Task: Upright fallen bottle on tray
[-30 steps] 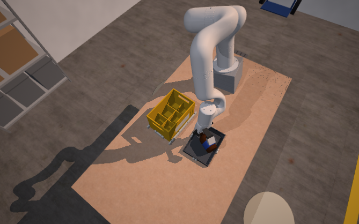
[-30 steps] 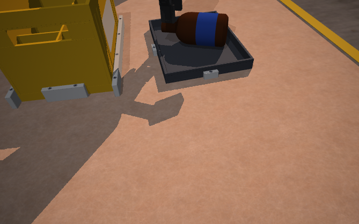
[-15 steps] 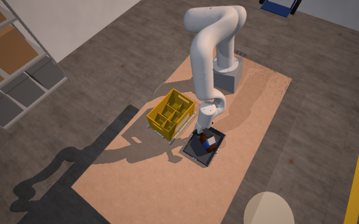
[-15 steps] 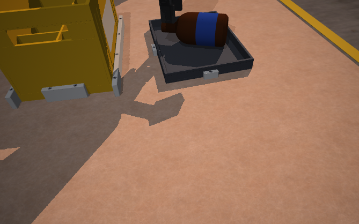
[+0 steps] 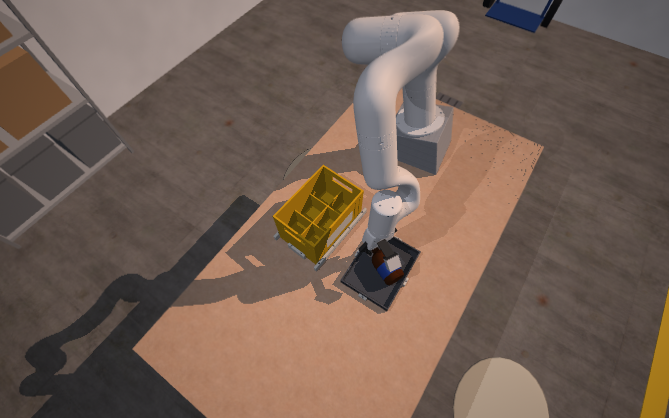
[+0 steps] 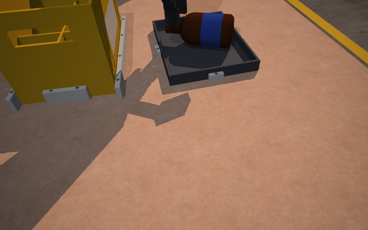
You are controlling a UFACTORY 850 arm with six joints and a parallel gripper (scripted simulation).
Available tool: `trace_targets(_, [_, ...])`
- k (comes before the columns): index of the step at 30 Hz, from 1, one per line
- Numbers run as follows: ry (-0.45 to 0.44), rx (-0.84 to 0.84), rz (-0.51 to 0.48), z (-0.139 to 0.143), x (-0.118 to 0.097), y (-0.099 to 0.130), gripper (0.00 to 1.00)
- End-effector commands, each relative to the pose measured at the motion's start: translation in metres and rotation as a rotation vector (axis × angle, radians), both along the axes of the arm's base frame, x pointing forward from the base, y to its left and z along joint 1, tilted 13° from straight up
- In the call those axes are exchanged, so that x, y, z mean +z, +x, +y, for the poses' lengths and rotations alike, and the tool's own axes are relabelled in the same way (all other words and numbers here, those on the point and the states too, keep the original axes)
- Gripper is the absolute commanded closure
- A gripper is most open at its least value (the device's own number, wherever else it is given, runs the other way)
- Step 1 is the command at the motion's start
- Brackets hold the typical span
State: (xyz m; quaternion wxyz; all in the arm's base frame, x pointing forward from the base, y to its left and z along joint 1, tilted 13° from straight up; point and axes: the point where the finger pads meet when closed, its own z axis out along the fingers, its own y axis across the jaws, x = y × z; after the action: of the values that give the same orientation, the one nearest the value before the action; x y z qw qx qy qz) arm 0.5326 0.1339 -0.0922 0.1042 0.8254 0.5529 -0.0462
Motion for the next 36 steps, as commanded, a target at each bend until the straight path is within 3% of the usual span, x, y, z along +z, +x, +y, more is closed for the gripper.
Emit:
trace_targets(1, [0.001,0.000,-0.002,0.000,-0.003,0.001,0.35])
trace_targets(36, [0.001,0.000,-0.002,-0.007,-0.032,0.002,0.35])
